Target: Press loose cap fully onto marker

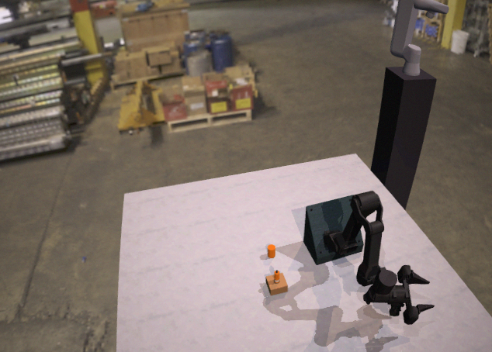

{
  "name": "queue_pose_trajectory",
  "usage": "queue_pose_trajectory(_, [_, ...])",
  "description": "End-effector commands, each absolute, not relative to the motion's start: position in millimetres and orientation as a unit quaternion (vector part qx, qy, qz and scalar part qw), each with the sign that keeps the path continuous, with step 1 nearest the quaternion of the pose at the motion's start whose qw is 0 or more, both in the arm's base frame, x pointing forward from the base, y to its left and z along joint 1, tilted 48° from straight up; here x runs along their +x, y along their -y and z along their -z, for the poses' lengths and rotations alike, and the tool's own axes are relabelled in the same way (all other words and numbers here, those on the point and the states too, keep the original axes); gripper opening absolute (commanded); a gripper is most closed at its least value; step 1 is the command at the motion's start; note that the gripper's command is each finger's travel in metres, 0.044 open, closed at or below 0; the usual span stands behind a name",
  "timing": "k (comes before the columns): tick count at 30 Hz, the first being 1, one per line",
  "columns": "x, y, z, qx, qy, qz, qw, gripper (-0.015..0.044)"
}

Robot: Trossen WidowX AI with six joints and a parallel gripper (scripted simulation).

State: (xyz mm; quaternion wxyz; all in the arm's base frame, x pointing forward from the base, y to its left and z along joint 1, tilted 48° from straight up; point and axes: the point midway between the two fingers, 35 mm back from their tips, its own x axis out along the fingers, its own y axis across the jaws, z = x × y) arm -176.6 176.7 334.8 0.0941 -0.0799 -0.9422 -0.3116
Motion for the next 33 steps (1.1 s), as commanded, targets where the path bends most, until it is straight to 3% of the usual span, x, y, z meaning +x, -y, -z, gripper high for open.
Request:
queue_pose_trajectory(1, [-176,-178,-335,-0.082,0.943,0.309,0.094,0.0374])
queue_pose_trajectory(6, [-158,-211,-335,-0.143,0.958,0.233,0.085,0.0251])
queue_pose_trajectory(19, [-21,-323,-322,-0.415,0.893,-0.106,0.139,0.0251])
queue_pose_trajectory(30, [143,-343,-287,-0.588,0.673,-0.337,0.295,0.0251])
queue_pose_trajectory(33, [186,-332,-286,-0.63,0.611,-0.345,0.333,0.0251])
